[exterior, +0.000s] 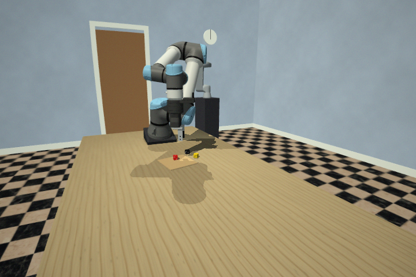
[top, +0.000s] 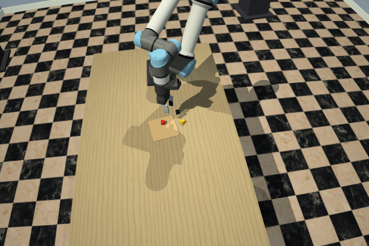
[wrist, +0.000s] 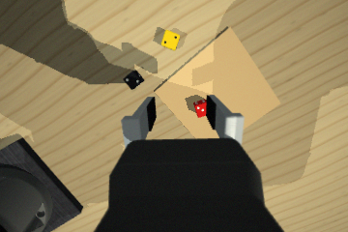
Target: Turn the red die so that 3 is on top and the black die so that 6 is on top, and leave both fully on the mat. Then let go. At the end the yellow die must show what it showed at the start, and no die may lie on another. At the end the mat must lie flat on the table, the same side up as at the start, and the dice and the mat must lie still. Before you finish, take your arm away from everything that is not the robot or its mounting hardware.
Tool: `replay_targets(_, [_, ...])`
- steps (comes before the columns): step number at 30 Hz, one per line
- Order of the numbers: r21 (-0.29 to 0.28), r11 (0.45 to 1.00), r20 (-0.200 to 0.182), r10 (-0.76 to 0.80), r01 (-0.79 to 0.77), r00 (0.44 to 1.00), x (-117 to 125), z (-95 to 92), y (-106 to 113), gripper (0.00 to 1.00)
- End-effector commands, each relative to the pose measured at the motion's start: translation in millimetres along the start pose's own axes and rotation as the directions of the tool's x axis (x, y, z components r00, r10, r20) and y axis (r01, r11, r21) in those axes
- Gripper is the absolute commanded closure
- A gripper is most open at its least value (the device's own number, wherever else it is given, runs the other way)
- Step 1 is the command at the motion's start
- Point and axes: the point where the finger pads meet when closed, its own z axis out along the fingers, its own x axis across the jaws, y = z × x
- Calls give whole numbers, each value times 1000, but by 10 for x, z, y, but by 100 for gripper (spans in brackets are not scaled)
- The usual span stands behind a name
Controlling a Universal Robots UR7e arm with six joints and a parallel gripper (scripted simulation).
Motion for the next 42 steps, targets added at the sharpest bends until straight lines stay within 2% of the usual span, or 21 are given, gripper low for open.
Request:
replay_targets(1, [-1,992,4,123,-123,992,-91,25,-39,0])
replay_targets(8, [-2,952,4,307,-307,952,-222,47,-96,0])
replay_targets(13, [-2,901,3,433,-433,901,-316,66,-125,0])
replay_targets(16, [-2,896,3,444,-444,896,-325,68,-128,0])
replay_targets(21, [-2,812,3,584,-584,812,-440,93,-150,0])
replay_targets(22, [-2,808,3,589,-589,808,-444,94,-150,0])
replay_targets(31, [-2,658,2,753,-753,658,-603,135,-160,0])
replay_targets(33, [-2,658,2,753,-753,658,-603,135,-160,0])
replay_targets(37, [-1,614,2,789,-789,614,-645,146,-159,0])
replay_targets(42, [-1,585,2,811,-811,585,-671,153,-158,0])
